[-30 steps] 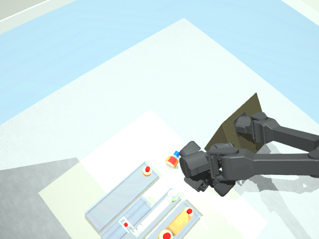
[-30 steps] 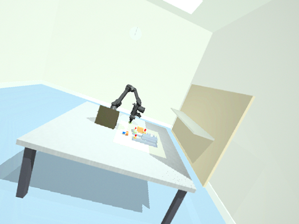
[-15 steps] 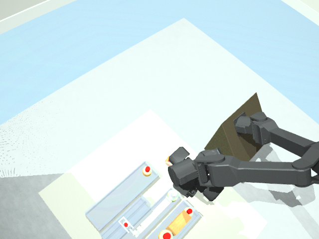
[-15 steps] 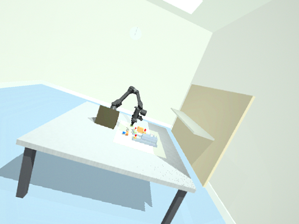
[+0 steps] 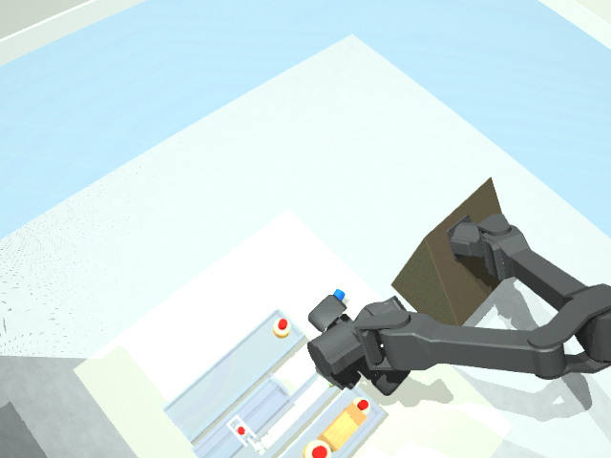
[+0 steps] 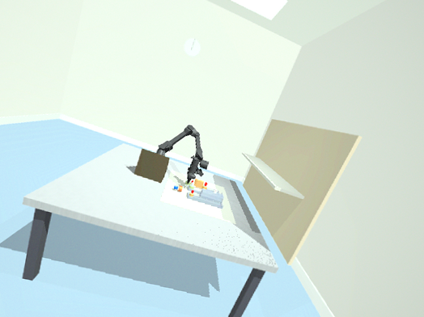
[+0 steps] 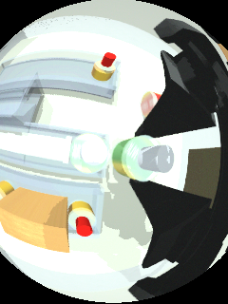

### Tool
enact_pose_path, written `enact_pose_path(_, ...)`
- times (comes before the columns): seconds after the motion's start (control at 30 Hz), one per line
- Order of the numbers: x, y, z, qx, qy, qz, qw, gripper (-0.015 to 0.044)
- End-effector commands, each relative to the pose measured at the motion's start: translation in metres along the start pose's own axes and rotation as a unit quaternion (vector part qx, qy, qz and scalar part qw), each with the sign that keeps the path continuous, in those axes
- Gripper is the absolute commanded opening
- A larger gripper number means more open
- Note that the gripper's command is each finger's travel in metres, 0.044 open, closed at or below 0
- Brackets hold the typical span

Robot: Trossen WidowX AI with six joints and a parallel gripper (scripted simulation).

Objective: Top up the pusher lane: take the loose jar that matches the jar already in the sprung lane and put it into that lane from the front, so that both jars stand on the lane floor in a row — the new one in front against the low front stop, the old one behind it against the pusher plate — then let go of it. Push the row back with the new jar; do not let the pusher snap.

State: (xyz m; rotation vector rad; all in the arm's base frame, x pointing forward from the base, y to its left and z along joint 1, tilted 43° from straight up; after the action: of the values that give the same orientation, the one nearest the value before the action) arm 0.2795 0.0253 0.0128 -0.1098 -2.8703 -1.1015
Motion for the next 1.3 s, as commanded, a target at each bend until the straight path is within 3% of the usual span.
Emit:
enact_pose_path(0.0, 0.002, 0.0, 0.007, -0.002, 0.002, 0.004, 1.0, 0.0)
enact_pose_path(1.27, -0.012, 0.002, 0.008, -0.002, 0.002, 0.004, 1.0, 0.0)
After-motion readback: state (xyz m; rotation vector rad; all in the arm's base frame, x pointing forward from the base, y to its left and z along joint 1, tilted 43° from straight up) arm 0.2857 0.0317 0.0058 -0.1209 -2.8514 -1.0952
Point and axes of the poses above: the point midway between the two fingers, 35 mm back from their tips, its own z axis out along the fingers, its own y axis across the jaws, x = y × z, the point moved 9 cm from there along -z, back along the fingers, and after that the axes turned 12 degrees about z, right-handed, at the moved point
